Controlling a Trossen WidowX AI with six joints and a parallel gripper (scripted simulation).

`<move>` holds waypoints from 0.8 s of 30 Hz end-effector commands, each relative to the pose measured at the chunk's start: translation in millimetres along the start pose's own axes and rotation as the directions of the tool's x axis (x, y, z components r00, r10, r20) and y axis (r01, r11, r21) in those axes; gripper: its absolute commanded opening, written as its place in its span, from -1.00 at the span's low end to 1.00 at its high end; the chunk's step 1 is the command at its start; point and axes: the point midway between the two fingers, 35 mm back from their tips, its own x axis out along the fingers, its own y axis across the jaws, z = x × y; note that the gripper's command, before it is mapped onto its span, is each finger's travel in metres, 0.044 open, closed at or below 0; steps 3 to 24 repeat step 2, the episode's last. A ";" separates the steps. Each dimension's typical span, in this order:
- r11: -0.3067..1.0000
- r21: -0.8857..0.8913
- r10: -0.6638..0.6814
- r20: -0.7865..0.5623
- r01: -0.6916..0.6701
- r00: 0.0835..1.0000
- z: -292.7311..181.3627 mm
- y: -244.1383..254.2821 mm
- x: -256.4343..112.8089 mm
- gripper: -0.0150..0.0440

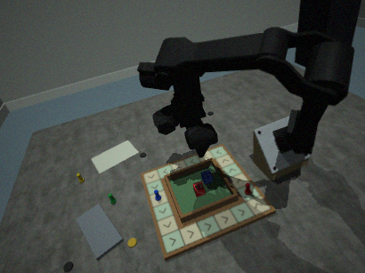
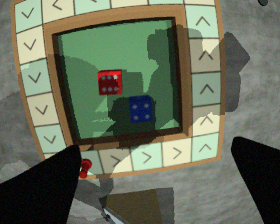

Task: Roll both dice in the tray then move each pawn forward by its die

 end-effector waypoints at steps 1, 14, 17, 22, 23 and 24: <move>1.000 0.007 0.002 0.005 -0.002 1.000 0.8 -0.4 -1.2 1.00; 1.000 0.007 0.002 0.005 -0.002 1.000 0.8 -0.4 -1.2 1.00; 1.000 0.007 0.002 0.005 -0.002 1.000 0.8 -0.4 -1.2 1.00; 1.000 0.007 0.002 0.005 -0.002 1.000 0.8 -0.4 -1.2 1.00; 1.000 0.007 0.002 0.005 -0.002 1.000 0.8 -0.4 -1.2 1.00; 1.000 0.007 0.002 0.005 -0.002 1.000 0.8 -0.4 -1.2 1.00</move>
